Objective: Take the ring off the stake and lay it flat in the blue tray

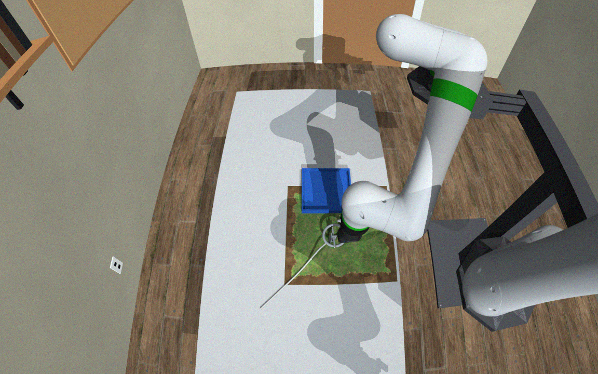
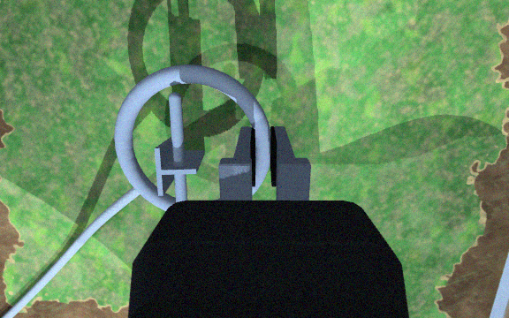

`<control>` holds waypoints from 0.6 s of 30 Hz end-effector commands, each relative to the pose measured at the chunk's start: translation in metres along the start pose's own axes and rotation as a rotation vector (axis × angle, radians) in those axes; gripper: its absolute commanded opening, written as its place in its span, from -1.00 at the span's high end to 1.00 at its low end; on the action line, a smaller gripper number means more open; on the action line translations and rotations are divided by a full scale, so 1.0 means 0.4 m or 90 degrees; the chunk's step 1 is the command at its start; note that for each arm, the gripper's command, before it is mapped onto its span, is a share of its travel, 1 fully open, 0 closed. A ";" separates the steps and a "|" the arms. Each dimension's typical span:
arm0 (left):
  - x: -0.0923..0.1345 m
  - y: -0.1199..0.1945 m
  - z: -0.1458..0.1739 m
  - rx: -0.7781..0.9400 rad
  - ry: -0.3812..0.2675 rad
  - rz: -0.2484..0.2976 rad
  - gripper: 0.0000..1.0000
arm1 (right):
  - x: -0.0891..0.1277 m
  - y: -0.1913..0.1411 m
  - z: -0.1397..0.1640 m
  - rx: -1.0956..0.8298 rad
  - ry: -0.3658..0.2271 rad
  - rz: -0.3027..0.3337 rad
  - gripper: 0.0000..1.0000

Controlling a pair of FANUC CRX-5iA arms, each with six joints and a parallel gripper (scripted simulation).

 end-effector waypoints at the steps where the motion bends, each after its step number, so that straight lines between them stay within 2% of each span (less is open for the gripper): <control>1: 0.002 0.000 0.000 0.000 -0.001 0.000 -1.00 | 0.004 -0.002 -0.008 0.000 0.012 0.002 1.00; 10: 0.002 0.000 0.000 0.000 -0.001 0.000 -1.00 | 0.009 -0.002 -0.043 0.000 0.091 0.006 1.00; 18: 0.002 0.000 0.000 0.000 -0.001 0.000 -1.00 | 0.010 -0.001 -0.046 0.000 0.099 0.006 1.00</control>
Point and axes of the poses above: on each arm, the point where the finger pads meet when closed, its own x axis back along the fingers, its own y axis across the jaws, z = x × y, the point moved 10 cm from there along x, back along the fingers, and after that the axes turned 3 degrees about -x, right-handed, at the moved point
